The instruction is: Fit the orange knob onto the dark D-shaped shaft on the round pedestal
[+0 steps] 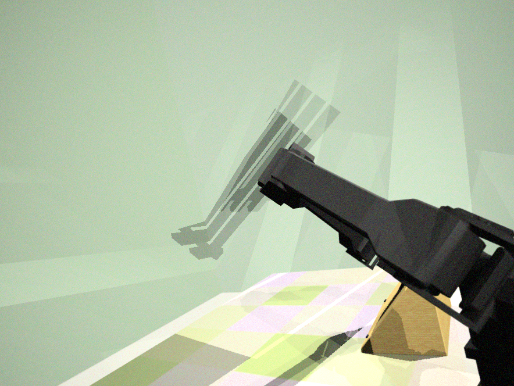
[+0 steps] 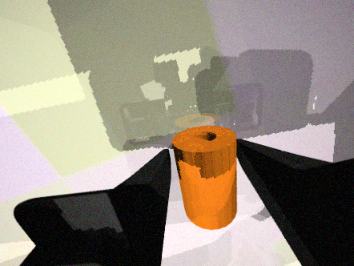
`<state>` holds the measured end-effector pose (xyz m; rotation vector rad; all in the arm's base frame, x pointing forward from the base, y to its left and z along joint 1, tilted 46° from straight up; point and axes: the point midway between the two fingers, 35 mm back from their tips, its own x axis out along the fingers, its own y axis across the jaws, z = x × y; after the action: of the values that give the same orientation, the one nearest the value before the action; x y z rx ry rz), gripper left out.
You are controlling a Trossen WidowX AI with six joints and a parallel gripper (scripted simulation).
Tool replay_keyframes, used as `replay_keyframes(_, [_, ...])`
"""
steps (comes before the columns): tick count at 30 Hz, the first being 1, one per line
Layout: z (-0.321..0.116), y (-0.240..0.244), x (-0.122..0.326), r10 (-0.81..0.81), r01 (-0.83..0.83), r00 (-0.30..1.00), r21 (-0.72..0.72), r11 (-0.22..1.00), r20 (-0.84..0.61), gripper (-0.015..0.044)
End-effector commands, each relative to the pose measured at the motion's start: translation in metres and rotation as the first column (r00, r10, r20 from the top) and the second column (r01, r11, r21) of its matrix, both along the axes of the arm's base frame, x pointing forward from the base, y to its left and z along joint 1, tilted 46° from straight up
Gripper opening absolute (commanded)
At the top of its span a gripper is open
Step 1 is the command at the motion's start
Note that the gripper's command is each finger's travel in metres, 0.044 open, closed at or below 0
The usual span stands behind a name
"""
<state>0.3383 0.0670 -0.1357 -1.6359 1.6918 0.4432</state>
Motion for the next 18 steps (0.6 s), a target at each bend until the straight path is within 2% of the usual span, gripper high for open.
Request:
replay_keyframes(1, [0.0003,-0.0001,0.0006,0.006,-0.006,1.000,-0.004,1.000,0.000,0.0220])
replay_keyframes(7, [0.0003,-0.0001,0.0006,0.006,-0.006,1.000,-0.004,1.000,0.000,0.0181])
replay_keyframes(11, [0.0005,-0.0001,0.0005,0.006,-0.006,1.000,0.001,1.000,0.001,0.0181])
replay_keyframes(18, [0.0073,-0.0006,-0.0016,0.029,-0.031,0.999,0.115,0.993,0.017,0.0181])
